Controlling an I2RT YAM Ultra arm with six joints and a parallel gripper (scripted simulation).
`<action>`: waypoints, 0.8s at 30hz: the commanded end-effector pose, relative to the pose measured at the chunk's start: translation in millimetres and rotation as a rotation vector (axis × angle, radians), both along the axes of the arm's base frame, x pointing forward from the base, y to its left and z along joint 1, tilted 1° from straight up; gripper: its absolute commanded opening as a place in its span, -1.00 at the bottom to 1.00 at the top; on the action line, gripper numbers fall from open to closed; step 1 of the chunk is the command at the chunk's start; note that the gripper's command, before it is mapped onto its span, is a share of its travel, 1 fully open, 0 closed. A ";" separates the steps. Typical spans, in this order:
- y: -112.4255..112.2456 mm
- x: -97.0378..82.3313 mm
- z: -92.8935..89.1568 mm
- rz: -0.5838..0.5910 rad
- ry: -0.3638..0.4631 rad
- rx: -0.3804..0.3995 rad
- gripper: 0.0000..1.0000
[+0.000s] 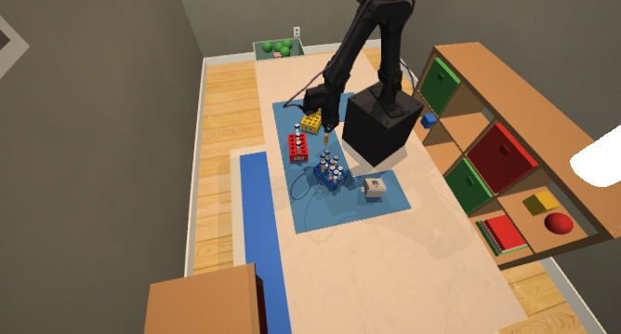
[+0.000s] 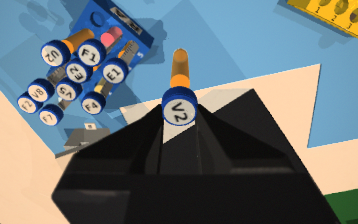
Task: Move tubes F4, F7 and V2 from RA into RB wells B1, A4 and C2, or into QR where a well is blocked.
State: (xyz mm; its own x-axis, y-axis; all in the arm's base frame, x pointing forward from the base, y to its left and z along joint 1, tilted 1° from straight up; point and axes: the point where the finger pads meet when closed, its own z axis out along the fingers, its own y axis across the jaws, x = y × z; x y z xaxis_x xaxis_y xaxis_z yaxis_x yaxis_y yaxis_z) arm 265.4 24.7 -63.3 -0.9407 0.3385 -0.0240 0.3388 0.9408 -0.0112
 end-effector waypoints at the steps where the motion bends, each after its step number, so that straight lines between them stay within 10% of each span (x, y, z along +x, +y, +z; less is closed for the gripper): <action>1: -6.1 4.7 0.8 0.030 0.013 -0.002 -1.00; 24: -67.2 32.3 2.6 -0.003 0.012 0.000 -1.00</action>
